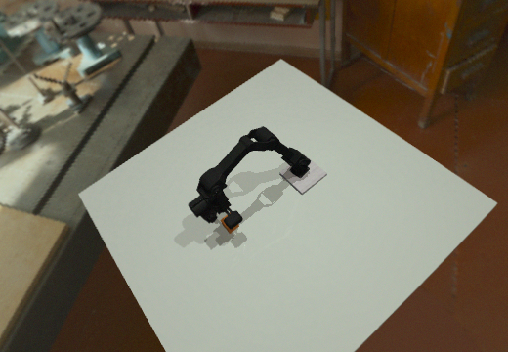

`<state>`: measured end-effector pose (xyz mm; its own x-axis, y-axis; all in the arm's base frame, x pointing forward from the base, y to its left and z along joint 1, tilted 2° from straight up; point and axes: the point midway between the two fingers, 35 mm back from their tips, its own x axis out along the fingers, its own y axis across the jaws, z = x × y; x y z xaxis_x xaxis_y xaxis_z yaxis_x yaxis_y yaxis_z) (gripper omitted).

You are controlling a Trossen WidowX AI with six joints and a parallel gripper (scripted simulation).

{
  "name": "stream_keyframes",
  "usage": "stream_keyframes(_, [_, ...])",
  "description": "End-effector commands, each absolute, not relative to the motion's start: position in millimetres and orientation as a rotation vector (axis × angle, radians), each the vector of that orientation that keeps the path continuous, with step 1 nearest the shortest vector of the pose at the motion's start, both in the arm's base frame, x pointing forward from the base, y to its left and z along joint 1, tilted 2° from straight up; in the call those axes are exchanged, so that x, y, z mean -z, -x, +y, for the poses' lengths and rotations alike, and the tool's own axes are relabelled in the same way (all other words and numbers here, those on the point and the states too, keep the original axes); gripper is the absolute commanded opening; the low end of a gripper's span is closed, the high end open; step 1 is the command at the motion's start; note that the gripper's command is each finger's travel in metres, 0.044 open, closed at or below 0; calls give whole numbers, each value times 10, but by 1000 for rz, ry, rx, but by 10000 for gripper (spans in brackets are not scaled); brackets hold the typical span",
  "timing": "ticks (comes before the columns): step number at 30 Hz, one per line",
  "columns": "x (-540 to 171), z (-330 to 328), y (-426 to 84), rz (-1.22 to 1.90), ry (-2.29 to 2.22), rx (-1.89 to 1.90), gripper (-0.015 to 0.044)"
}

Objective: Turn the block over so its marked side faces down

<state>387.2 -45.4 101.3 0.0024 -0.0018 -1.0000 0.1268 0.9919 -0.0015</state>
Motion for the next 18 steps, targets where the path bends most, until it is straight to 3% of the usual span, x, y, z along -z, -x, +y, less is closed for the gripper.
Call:
stream_keyframes(1, [-916, -460, -3874, 1561, -94, 101, 440])
stream_keyframes(18, [-650, -462, -3879, 1561, -94, 101, 440])
